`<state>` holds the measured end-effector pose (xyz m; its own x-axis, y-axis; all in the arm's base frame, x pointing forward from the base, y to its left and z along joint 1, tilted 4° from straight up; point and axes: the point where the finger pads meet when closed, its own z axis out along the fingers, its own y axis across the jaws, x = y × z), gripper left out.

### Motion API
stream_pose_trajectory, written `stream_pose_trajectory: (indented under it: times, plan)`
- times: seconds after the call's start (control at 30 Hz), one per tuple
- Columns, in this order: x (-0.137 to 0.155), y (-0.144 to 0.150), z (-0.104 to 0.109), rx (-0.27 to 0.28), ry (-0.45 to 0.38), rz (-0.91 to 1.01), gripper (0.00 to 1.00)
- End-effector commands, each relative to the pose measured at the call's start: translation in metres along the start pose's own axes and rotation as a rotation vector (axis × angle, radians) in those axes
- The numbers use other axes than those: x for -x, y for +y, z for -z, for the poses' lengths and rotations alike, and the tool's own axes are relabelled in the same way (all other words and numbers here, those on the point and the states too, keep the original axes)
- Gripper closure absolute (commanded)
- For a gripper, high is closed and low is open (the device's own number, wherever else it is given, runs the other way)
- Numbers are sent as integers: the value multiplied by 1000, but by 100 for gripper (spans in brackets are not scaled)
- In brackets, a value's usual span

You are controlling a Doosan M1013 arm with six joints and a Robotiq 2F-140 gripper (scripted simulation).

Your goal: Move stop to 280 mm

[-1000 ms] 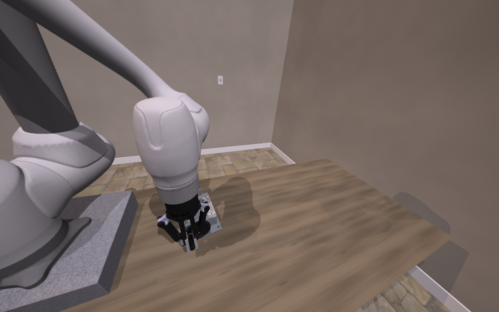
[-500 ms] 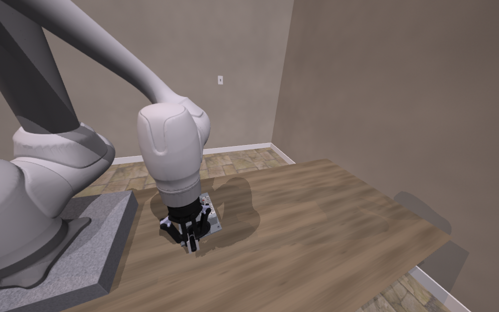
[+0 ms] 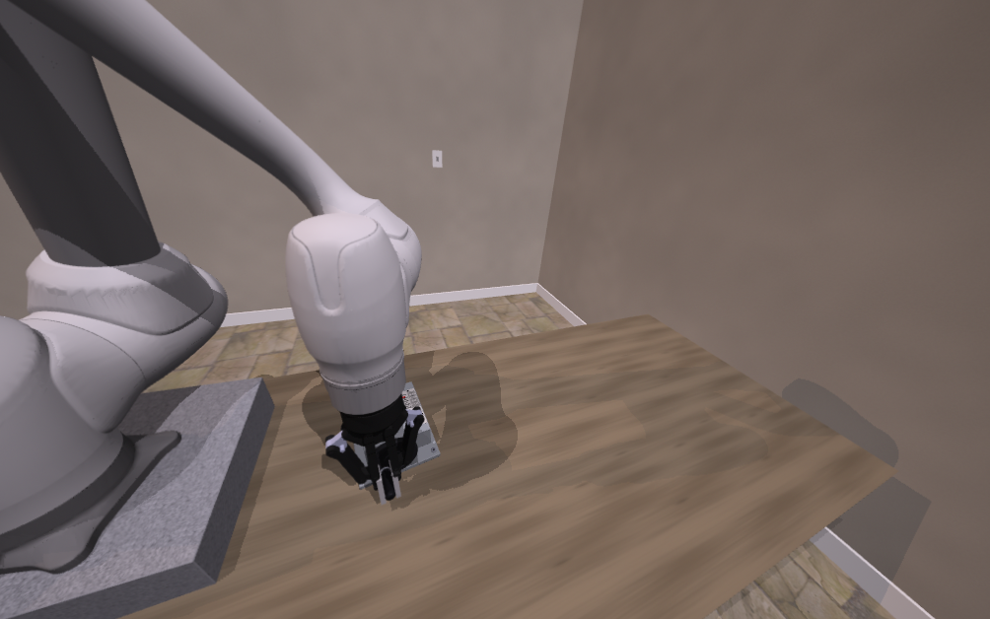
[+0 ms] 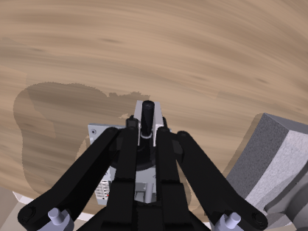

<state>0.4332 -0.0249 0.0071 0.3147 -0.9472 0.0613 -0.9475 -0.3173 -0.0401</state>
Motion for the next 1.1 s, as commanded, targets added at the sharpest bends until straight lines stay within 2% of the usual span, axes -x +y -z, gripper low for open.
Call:
stream_pose_trajectory:
  times: [0.0,0.6,1.07]
  plan:
    - [0,-2,-1,-1,0,0,96]
    - [0,-23,-5,-1,0,0,96]
    - [0,-43,10,-1,0,0,96]
